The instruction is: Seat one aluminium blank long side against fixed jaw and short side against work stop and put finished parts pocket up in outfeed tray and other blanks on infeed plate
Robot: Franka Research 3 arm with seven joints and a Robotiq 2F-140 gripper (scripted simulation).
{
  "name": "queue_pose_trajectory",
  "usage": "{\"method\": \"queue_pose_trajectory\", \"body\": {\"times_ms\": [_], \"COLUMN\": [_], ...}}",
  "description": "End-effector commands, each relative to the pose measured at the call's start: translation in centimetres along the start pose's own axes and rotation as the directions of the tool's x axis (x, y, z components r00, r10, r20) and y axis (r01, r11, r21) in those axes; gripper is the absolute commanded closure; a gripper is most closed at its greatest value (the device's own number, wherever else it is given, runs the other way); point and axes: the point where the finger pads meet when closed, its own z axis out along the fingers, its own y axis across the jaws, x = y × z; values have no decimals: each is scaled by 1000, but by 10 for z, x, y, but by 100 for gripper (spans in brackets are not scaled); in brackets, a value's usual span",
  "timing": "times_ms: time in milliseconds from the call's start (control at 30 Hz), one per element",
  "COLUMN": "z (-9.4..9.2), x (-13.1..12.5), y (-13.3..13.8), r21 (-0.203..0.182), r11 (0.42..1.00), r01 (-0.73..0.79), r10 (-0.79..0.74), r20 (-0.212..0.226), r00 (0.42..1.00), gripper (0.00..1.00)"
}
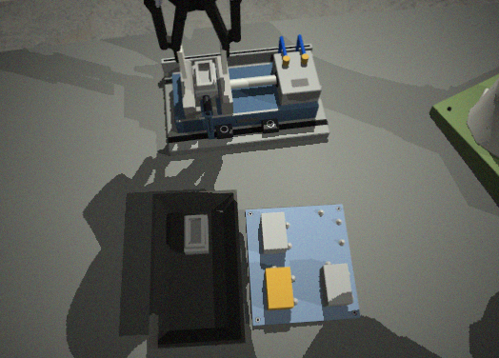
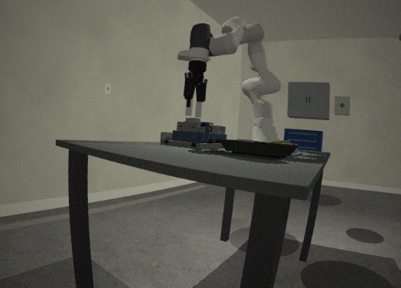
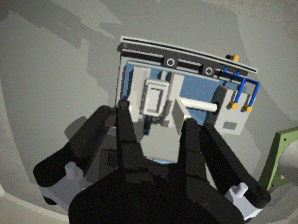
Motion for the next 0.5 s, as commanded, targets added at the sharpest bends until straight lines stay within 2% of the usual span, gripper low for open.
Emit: {"method": "queue_pose_trajectory", "body": {"times_ms": [0,467], "z": [3,8], "x": [2,2], "y": [0,0], "r21": [1,1], "r11": [1000,1000], "r01": [4,4], "r10": [-4,-4], "r20": [-3,-3], "r00": [1000,1000], "gripper": [60,60]}}
